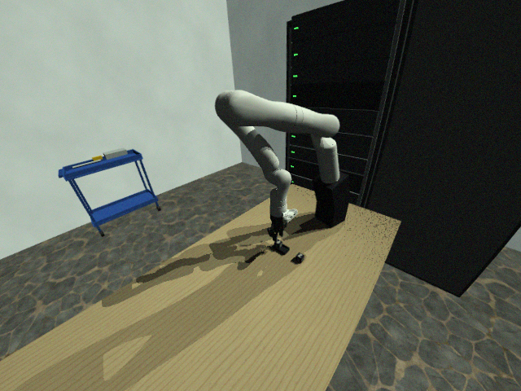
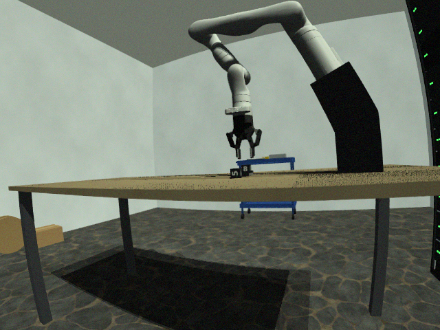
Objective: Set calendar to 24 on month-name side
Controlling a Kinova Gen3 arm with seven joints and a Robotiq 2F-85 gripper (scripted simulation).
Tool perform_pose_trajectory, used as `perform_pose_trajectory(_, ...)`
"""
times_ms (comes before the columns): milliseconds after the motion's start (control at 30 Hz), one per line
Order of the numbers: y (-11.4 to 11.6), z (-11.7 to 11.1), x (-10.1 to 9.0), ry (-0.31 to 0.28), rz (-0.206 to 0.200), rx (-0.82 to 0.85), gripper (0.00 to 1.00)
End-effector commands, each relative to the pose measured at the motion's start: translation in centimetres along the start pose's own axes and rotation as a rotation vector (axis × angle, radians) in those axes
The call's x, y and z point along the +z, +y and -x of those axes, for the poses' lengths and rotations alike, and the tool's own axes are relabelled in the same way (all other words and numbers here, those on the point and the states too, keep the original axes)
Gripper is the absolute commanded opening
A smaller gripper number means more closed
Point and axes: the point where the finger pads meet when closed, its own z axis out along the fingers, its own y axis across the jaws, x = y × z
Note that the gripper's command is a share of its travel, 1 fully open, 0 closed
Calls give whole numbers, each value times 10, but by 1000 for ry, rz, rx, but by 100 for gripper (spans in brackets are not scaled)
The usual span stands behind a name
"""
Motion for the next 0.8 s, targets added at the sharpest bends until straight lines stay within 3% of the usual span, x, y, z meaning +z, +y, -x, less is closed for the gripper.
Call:
perform_pose_trajectory(0, 2, 0, 6, 2, 8, -5, 46)
perform_pose_trajectory(767, 2, 0, 13, 2, 8, -5, 46)
